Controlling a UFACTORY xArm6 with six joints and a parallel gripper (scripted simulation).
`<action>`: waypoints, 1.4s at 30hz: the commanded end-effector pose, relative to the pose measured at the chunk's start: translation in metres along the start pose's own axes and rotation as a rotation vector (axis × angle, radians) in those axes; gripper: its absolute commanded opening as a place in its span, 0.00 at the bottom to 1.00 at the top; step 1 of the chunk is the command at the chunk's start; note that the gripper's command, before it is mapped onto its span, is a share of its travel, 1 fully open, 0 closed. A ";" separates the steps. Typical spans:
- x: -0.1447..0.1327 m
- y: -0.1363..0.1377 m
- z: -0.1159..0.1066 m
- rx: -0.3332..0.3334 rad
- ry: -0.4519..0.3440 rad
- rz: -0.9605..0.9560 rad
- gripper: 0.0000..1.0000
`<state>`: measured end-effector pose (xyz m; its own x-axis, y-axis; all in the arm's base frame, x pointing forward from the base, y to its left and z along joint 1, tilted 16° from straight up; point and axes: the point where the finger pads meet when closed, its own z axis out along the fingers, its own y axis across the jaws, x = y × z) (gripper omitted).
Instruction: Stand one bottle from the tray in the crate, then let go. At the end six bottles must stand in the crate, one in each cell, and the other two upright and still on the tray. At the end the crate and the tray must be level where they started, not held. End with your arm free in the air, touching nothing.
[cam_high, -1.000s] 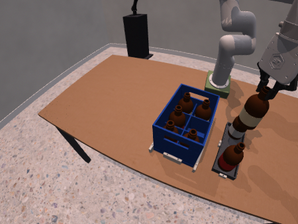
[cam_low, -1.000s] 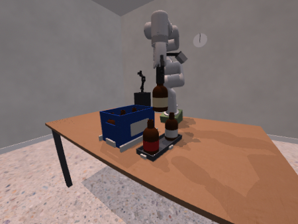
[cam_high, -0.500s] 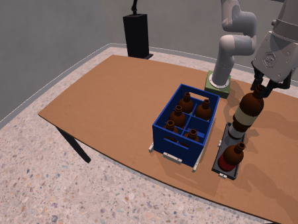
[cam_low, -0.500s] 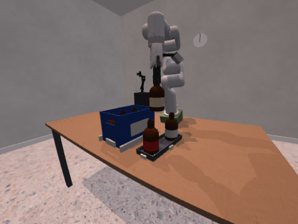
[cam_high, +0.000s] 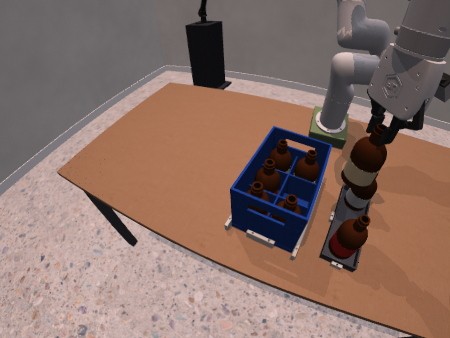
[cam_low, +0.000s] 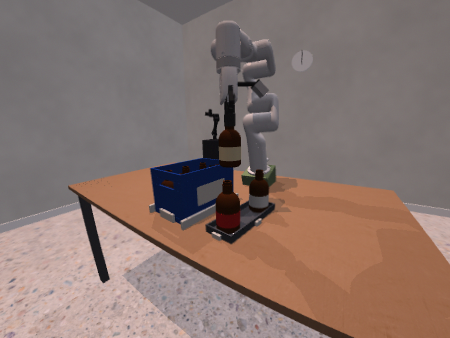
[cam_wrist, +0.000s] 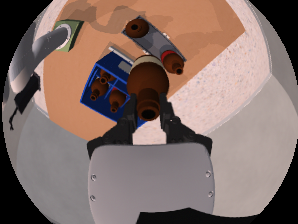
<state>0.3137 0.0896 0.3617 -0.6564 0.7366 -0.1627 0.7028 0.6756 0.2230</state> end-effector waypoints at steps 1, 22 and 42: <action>-0.009 -0.006 -0.002 -0.004 -0.001 0.000 0.00; -0.045 -0.033 -0.001 -0.004 -0.001 0.000 0.00; -0.076 -0.055 -0.001 -0.004 -0.001 0.000 0.00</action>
<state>0.3228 0.0038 0.3613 -0.6564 0.7369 -0.1616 0.7030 0.6752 0.2236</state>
